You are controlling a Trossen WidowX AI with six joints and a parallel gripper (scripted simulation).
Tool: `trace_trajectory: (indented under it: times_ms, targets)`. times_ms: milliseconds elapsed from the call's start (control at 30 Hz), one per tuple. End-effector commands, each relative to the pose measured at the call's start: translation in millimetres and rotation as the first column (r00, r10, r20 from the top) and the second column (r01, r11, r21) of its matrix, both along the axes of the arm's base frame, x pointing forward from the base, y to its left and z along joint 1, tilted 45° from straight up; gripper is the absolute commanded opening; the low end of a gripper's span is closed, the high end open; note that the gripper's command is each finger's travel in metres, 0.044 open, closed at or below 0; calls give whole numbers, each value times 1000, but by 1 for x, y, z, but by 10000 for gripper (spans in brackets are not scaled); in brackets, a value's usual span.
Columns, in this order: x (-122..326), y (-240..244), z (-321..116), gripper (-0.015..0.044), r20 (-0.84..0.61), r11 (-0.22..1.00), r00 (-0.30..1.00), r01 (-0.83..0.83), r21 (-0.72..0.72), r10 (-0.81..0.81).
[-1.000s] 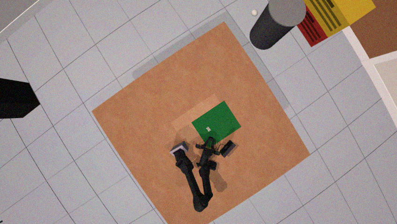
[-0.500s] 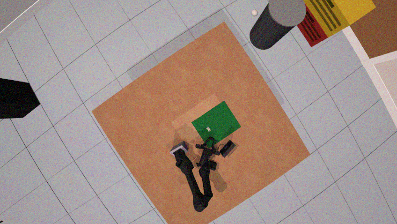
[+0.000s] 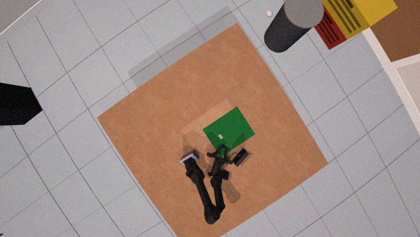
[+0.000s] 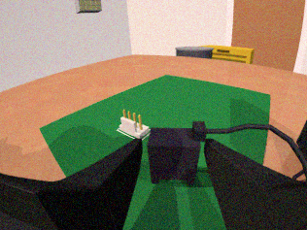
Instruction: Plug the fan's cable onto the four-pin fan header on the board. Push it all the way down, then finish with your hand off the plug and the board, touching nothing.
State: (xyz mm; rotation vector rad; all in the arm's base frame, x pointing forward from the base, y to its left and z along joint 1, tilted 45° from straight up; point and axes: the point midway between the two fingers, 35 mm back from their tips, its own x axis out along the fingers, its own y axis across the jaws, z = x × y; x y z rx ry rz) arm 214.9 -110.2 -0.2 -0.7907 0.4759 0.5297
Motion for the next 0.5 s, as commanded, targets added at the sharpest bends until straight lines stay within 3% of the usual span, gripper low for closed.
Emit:
trace_trajectory:
  times_ms: [0, 467]
  targets:
    - [-1, -1, 1, 205, -1, 1000, 1000, 0, -1, 0]
    - [-25, -7, 23, 205, -21, 1000, 1000, -1, -9, 1]
